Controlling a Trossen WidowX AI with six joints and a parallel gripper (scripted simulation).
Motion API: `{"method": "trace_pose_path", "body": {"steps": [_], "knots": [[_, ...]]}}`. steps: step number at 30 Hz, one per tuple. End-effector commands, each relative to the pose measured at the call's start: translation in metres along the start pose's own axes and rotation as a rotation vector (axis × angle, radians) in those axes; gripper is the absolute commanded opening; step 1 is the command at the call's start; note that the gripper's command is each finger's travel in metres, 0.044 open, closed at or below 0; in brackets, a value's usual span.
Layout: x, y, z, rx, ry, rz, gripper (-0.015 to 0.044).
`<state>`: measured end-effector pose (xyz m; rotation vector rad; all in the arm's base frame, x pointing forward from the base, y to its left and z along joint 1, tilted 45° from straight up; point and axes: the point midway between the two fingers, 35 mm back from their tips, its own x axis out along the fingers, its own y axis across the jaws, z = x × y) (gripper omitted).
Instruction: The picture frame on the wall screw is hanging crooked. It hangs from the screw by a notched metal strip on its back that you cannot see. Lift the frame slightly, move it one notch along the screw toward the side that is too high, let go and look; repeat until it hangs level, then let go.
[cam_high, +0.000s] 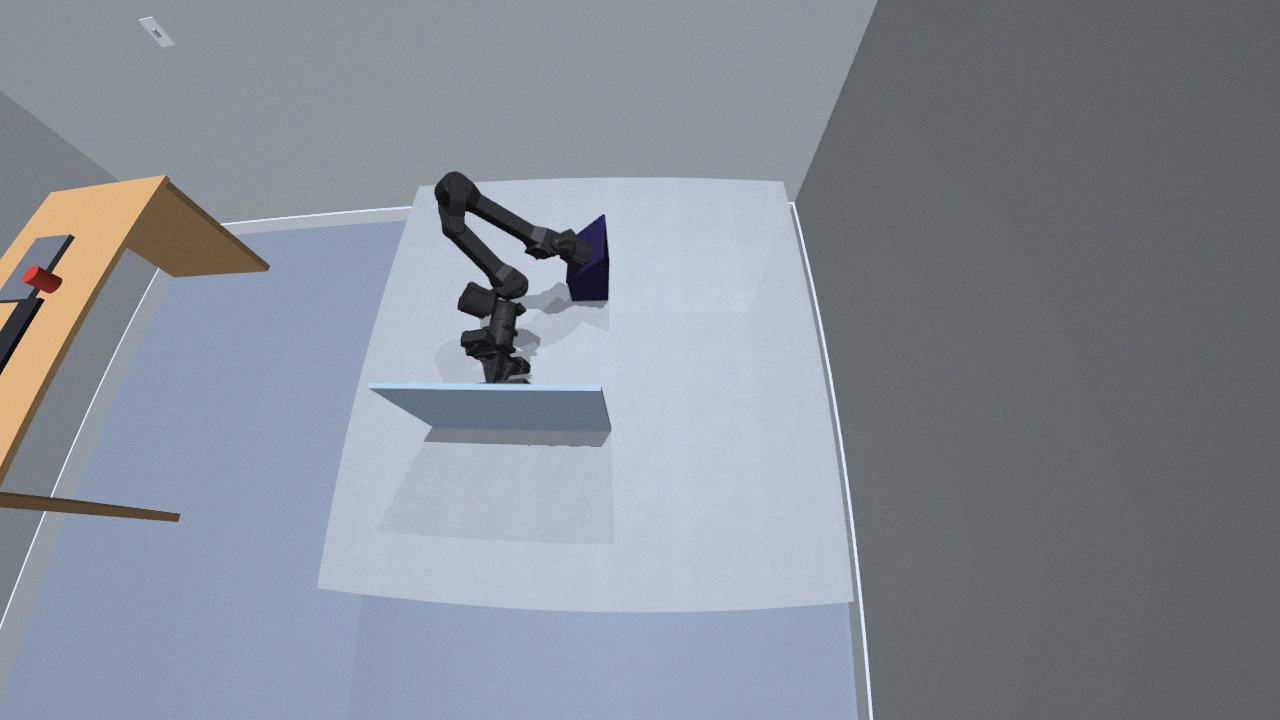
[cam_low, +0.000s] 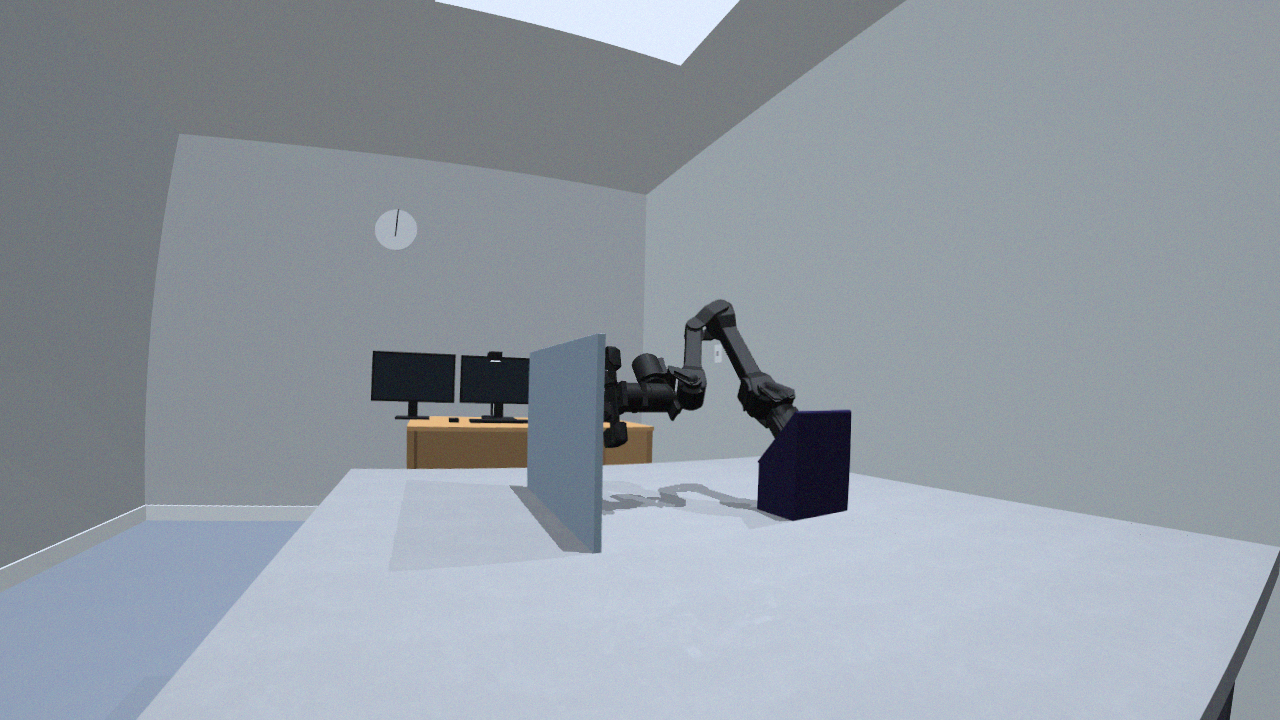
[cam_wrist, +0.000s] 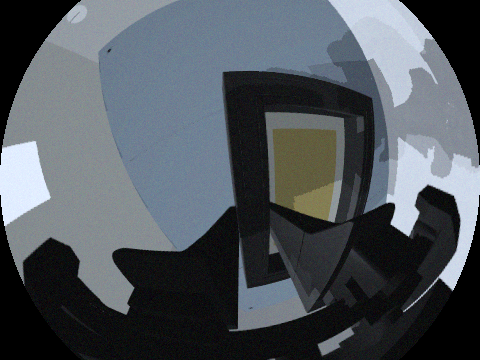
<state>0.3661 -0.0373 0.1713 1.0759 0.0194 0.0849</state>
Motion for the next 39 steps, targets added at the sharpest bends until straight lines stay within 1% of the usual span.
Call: {"method": "trace_pose_path", "body": {"steps": [1,39], "knots": [[0.0000,-0.0005,0.0005,-0.003,-0.003,-0.003,0.0000],[0.0001,0.0057,-0.0001,-0.003,-0.003,-0.003,0.0000]]}}
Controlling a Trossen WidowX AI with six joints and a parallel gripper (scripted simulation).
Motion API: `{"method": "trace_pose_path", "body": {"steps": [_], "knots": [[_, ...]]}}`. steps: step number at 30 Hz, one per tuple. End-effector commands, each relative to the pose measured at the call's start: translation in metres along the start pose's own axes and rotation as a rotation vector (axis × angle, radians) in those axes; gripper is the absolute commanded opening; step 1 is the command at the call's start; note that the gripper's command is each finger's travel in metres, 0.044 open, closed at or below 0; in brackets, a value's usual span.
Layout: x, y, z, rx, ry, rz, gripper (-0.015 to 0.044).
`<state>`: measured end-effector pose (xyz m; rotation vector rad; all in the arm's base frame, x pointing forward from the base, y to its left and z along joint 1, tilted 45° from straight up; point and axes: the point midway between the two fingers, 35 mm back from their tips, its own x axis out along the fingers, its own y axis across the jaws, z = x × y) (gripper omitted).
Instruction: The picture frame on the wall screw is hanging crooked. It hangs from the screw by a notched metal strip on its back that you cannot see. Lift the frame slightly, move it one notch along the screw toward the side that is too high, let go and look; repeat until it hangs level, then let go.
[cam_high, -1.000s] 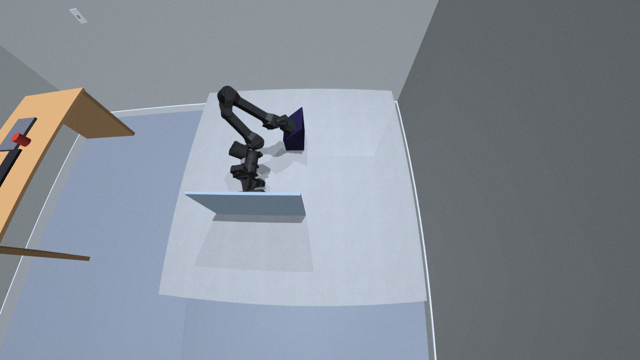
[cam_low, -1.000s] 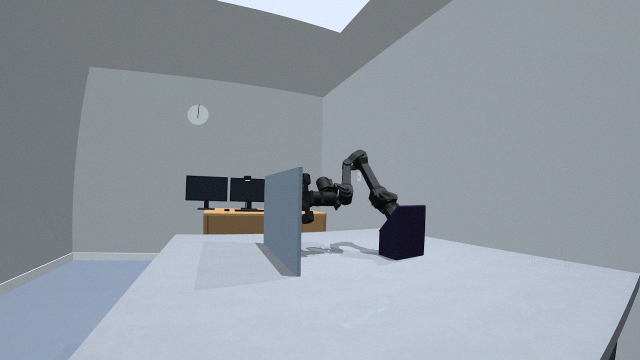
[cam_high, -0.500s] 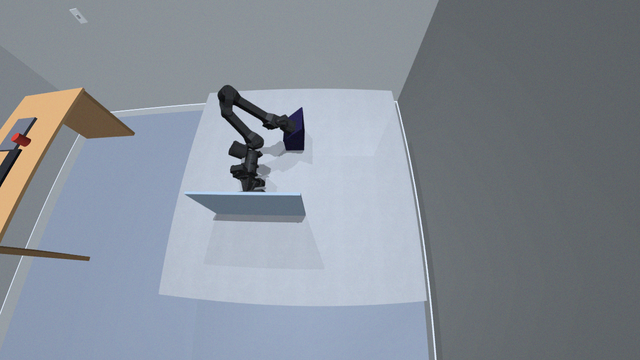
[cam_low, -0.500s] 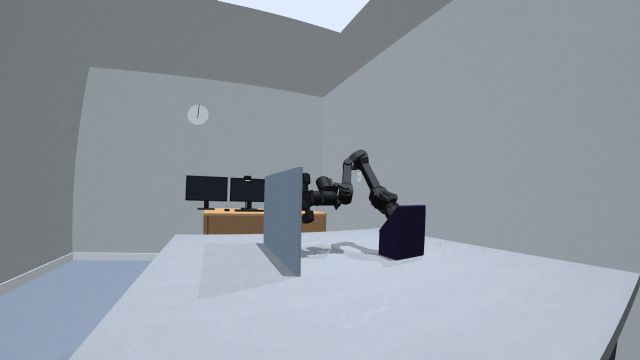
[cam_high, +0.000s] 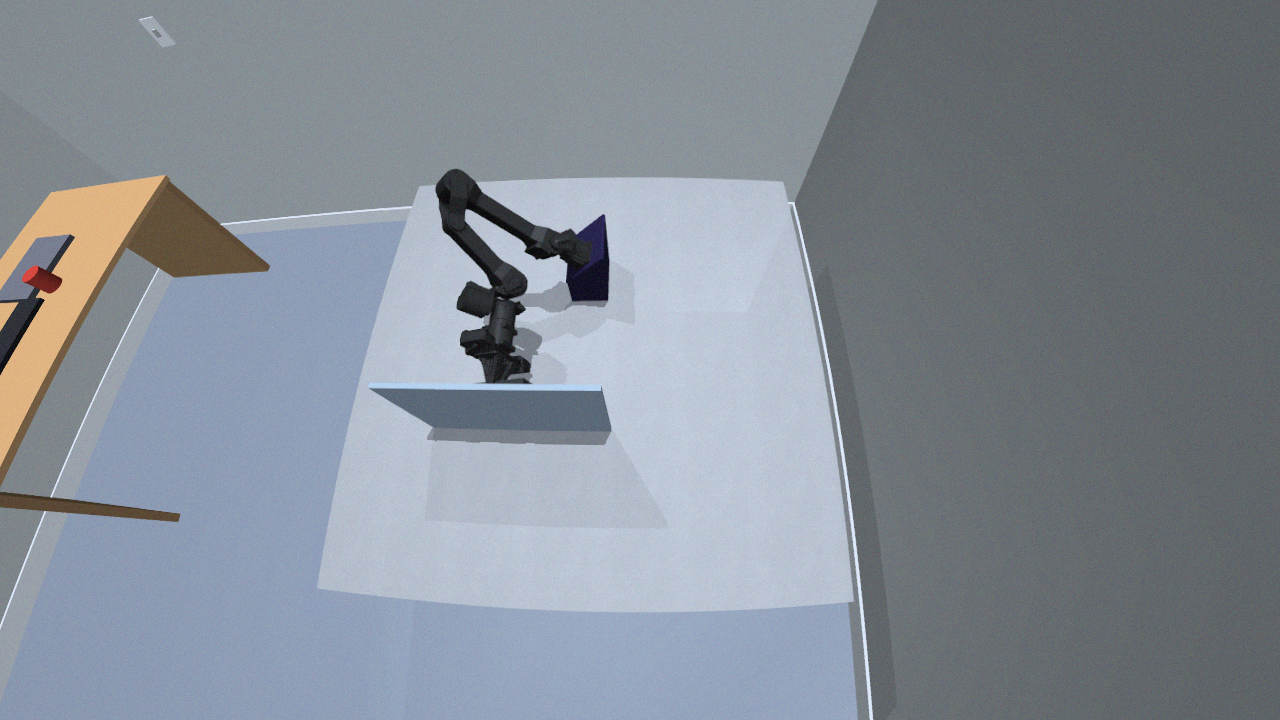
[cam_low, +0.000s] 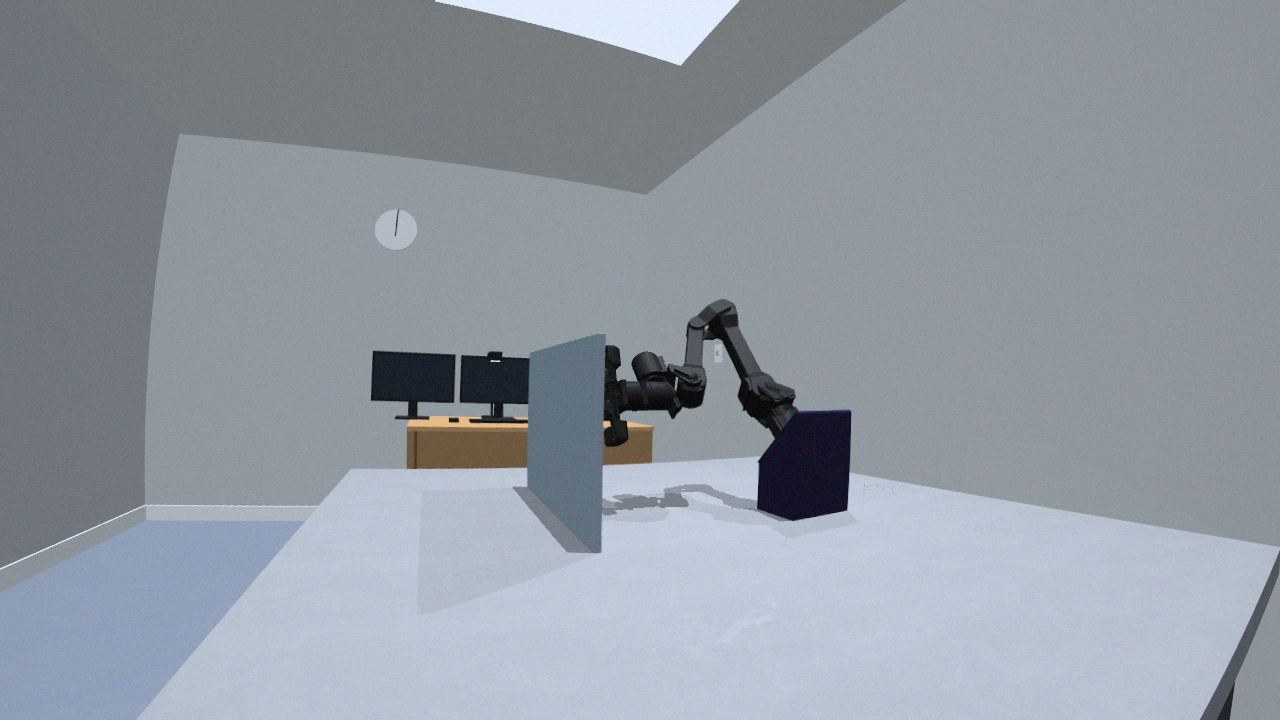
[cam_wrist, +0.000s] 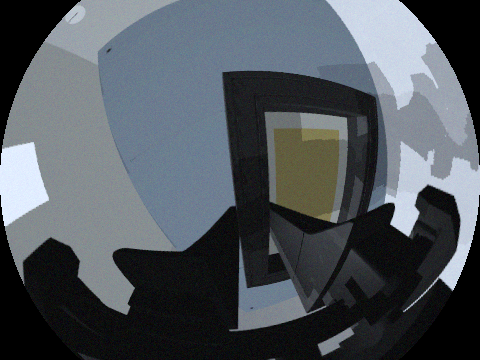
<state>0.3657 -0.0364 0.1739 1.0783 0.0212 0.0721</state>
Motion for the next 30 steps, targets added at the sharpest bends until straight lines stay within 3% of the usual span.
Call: {"method": "trace_pose_path", "body": {"steps": [1,30], "knots": [[0.0002,0.0031,-0.0005,-0.005,0.002,0.009,0.0000],[0.0003,0.0066,-0.0005,-0.005,0.002,0.009,0.0000]]}}
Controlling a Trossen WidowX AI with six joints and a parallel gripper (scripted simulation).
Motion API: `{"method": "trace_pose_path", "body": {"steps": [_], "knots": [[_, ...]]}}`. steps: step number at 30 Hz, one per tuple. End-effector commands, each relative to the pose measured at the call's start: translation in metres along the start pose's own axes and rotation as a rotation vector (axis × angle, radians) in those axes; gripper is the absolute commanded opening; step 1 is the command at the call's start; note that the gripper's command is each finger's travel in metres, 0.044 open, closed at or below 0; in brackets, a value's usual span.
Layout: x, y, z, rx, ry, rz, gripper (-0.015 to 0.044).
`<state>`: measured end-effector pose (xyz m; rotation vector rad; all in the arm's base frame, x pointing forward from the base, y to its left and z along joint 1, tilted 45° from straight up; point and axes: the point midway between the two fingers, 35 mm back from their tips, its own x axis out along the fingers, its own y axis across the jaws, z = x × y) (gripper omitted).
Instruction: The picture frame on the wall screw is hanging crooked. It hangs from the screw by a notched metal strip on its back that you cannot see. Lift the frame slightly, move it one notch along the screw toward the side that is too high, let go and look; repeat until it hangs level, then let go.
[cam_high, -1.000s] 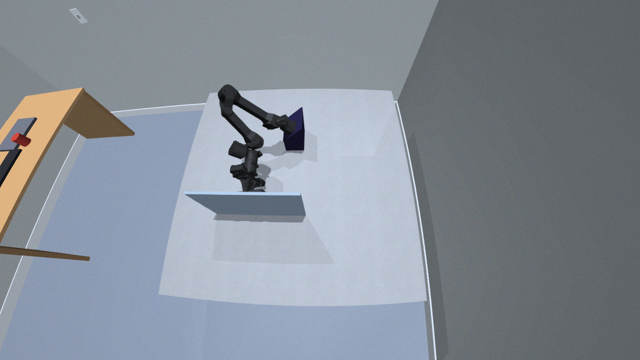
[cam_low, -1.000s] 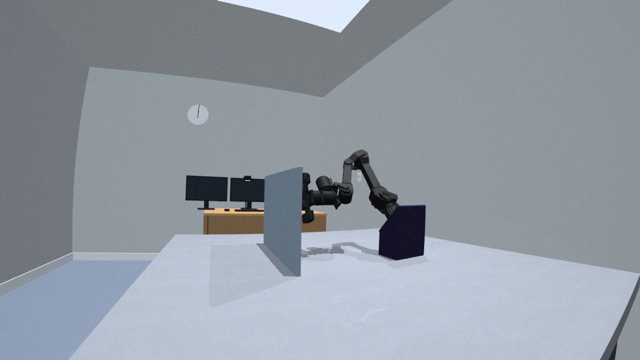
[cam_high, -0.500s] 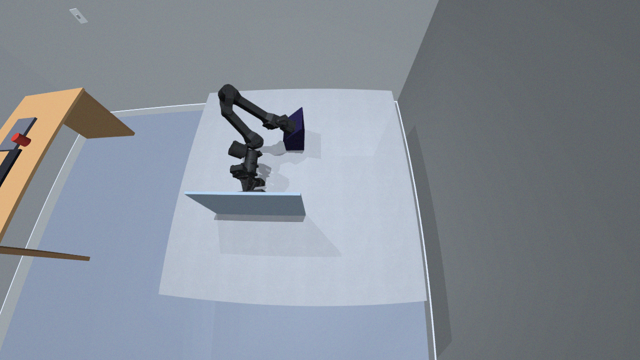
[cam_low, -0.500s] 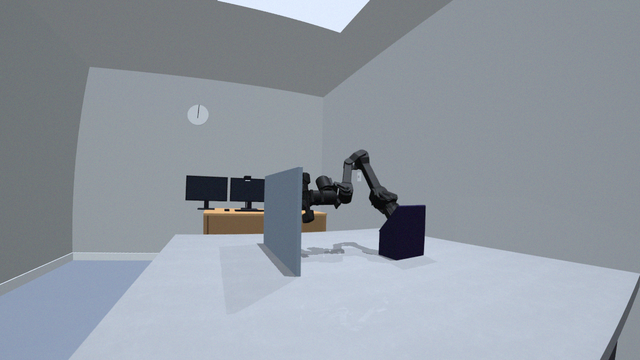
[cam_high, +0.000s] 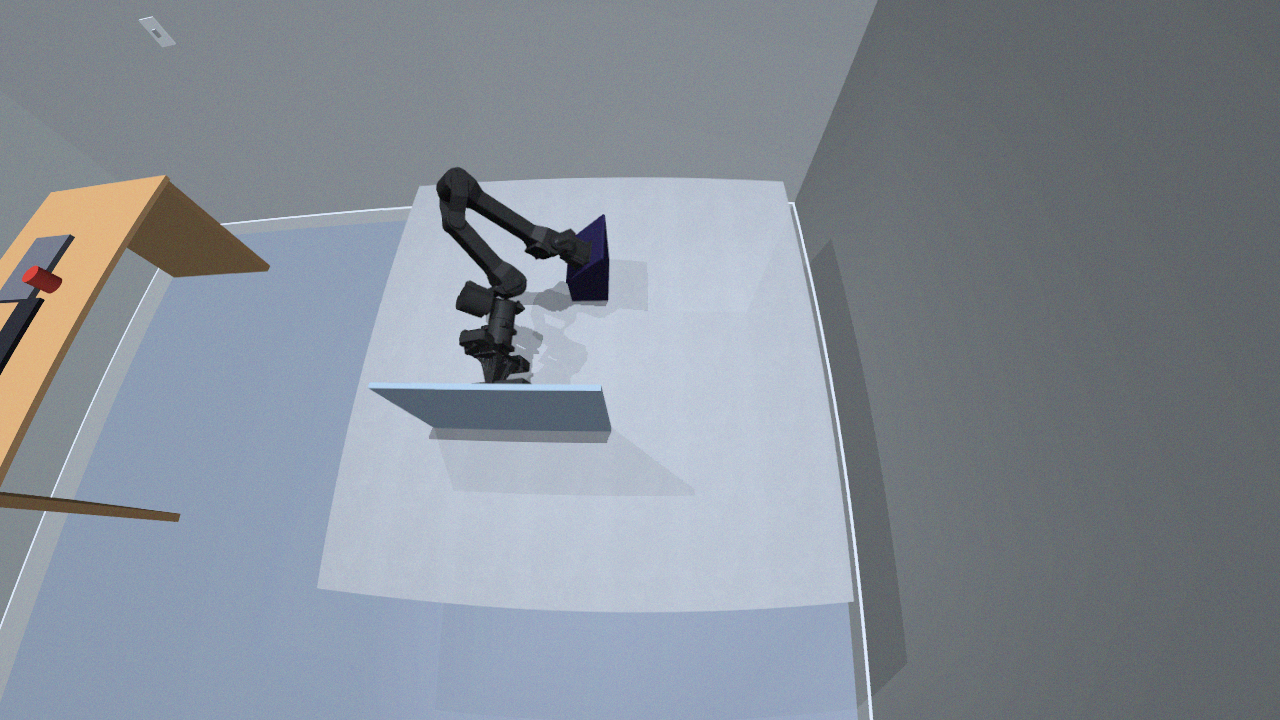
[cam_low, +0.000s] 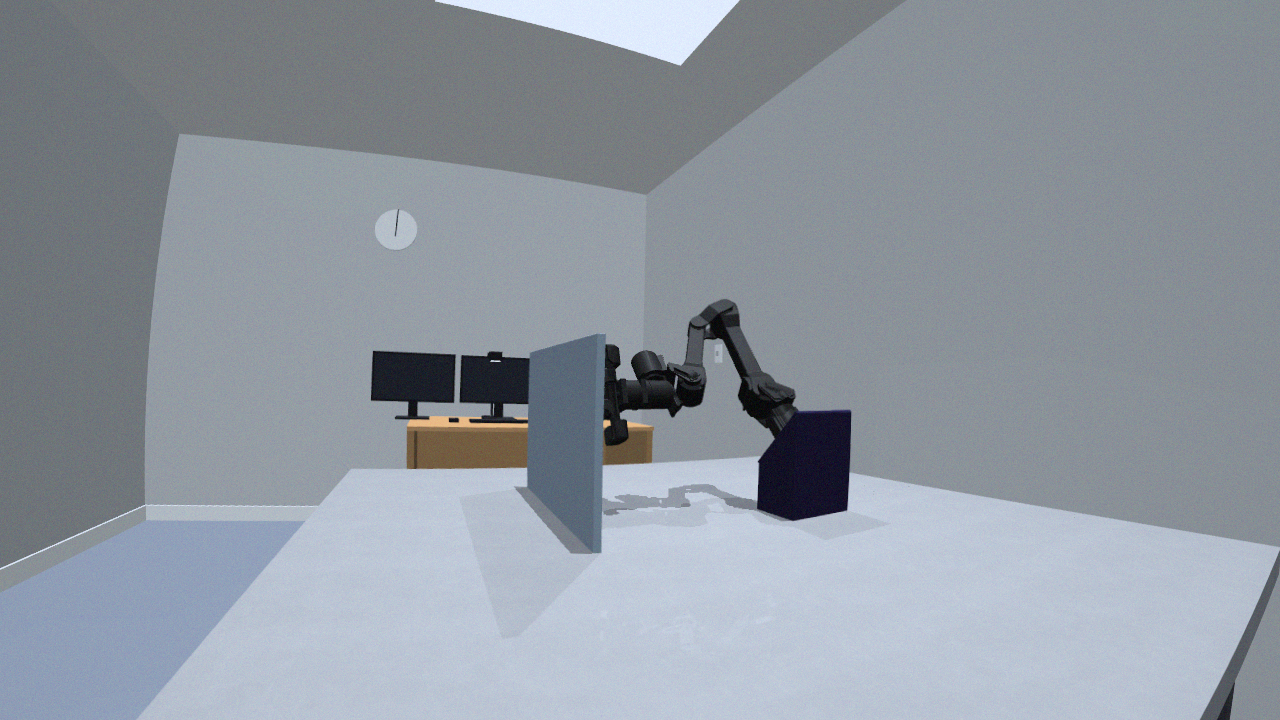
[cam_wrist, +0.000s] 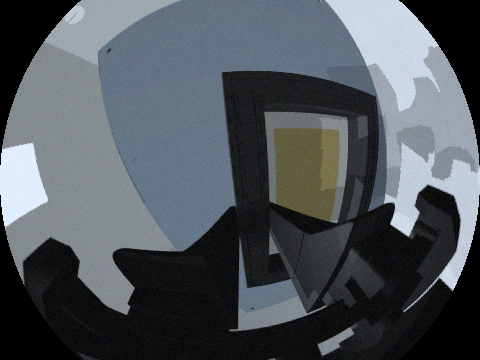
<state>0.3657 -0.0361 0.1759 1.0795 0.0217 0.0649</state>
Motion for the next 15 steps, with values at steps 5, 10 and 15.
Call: {"method": "trace_pose_path", "body": {"steps": [5,10,15], "knots": [[0.0002,0.0054,-0.0011,-0.006,0.005,0.015,0.0000],[0.0002,0.0060,-0.0011,-0.006,0.005,0.015,0.0000],[0.0002,0.0066,-0.0011,-0.006,0.005,0.015,0.0000]]}}
